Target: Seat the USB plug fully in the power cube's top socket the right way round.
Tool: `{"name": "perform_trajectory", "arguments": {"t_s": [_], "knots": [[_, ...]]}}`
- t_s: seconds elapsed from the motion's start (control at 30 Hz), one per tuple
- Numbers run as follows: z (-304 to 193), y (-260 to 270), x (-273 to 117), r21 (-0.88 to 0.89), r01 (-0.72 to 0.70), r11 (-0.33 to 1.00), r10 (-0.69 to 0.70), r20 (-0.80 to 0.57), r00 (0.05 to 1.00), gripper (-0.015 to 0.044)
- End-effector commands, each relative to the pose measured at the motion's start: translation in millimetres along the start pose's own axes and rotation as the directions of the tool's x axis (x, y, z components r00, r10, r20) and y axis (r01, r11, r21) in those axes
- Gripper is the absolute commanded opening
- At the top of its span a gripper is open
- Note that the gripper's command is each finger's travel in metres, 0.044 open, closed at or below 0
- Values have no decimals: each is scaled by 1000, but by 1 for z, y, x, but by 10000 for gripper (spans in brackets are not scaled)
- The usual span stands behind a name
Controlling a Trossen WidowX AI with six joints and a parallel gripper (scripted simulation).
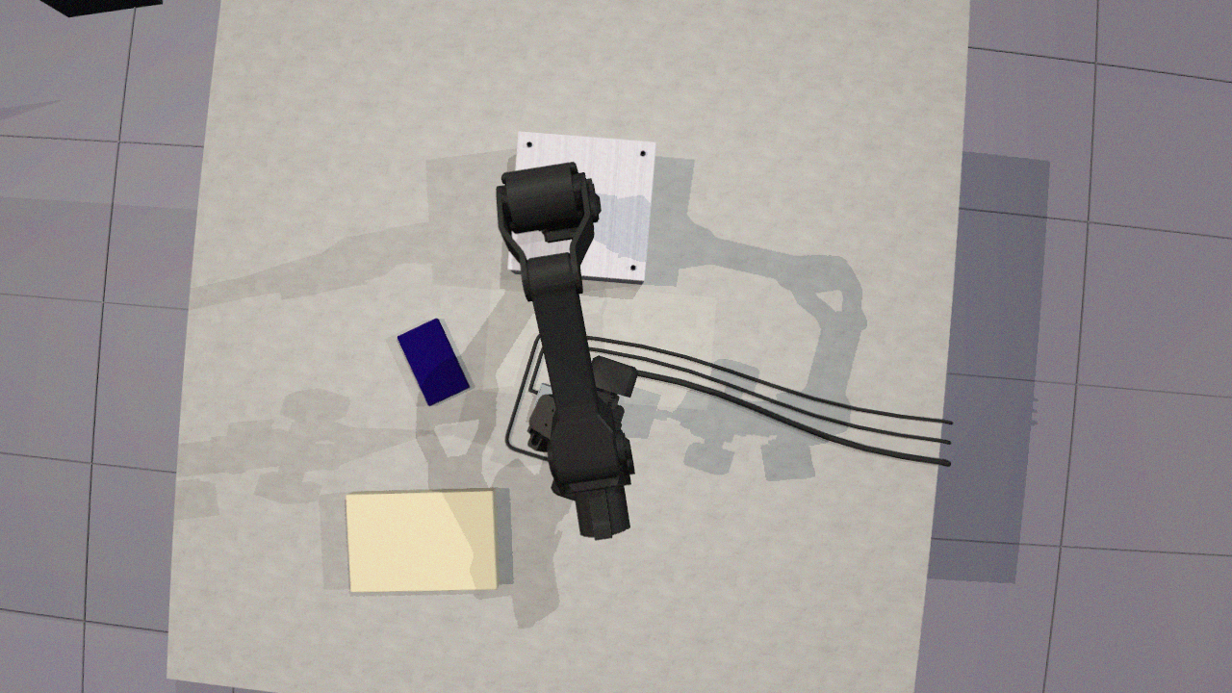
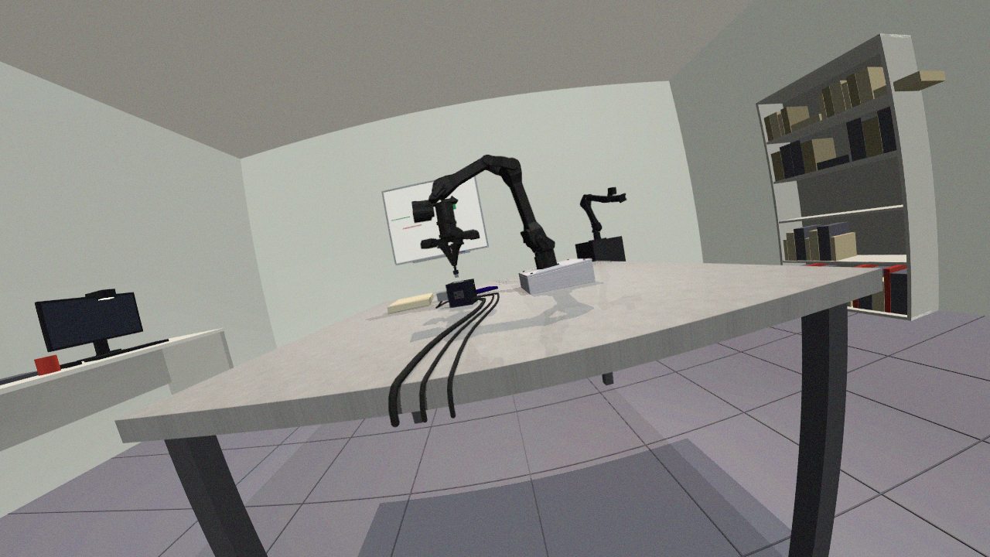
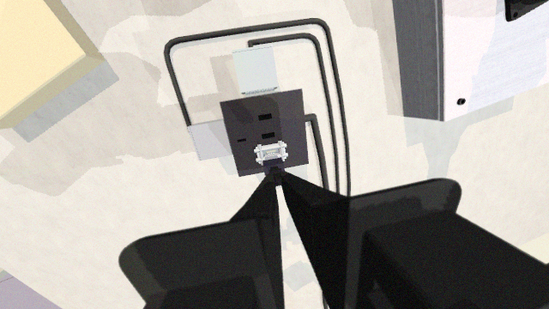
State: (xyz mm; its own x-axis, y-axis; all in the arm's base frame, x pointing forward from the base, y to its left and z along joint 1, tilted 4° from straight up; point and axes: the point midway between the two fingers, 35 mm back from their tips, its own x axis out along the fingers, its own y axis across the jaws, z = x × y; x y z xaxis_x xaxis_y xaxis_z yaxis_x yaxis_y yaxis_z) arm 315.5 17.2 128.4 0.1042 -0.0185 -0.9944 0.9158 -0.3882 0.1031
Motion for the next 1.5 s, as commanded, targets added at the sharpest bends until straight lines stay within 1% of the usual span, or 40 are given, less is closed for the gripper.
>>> {"name": "perform_trajectory", "arguments": {"t_s": [0.0, 1.47], "knots": [[0, -1, 3, -5, 6, 1000, -6, 3, 1000, 0], [-1, -1, 8, -13, 6, 1000, -6, 3, 1000, 0]]}}
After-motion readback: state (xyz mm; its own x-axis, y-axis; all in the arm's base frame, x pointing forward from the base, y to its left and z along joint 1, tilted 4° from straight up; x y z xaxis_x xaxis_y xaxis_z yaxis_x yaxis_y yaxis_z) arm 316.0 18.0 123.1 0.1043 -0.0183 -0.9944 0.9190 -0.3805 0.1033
